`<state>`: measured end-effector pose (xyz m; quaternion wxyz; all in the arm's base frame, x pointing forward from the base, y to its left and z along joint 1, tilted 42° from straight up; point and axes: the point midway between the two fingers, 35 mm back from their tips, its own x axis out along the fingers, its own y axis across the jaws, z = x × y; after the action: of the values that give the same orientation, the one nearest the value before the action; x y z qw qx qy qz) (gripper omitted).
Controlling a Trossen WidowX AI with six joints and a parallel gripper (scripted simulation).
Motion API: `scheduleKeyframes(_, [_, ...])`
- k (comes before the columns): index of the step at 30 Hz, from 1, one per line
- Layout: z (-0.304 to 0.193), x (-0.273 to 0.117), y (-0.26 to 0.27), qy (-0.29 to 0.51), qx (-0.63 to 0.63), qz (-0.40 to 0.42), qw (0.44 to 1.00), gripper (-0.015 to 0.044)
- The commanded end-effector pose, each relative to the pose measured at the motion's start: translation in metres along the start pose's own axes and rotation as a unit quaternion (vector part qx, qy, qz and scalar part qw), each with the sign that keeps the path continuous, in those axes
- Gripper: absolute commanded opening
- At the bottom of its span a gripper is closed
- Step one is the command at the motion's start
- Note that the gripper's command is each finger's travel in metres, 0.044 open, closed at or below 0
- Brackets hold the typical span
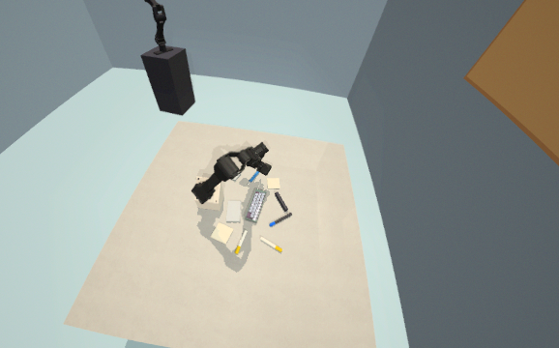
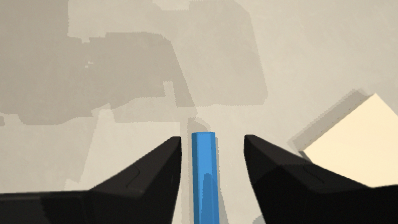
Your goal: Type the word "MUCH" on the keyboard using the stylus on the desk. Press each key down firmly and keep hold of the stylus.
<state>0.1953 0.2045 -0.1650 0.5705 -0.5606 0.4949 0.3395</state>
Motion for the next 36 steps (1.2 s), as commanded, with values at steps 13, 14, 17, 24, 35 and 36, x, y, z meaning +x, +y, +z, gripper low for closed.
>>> scheduleKeyframes(13, [-0.004,0.007,0.003,0.003,-0.003,0.004,1.000,0.0150])
scheduleKeyframes(14, [-0.004,0.007,0.003,0.003,-0.003,0.004,1.000,0.0150])
scheduleKeyframes(17, [-0.005,0.009,0.003,0.003,-0.003,0.004,1.000,0.0150])
scheduleKeyframes(24, [-0.007,0.011,0.003,0.003,-0.003,0.004,1.000,0.0150])
scheduleKeyframes(35, [-0.009,0.015,0.003,0.003,-0.003,0.004,1.000,0.0150])
scheduleKeyframes(36, [-0.009,0.015,0.003,0.003,-0.003,0.004,1.000,0.0150])
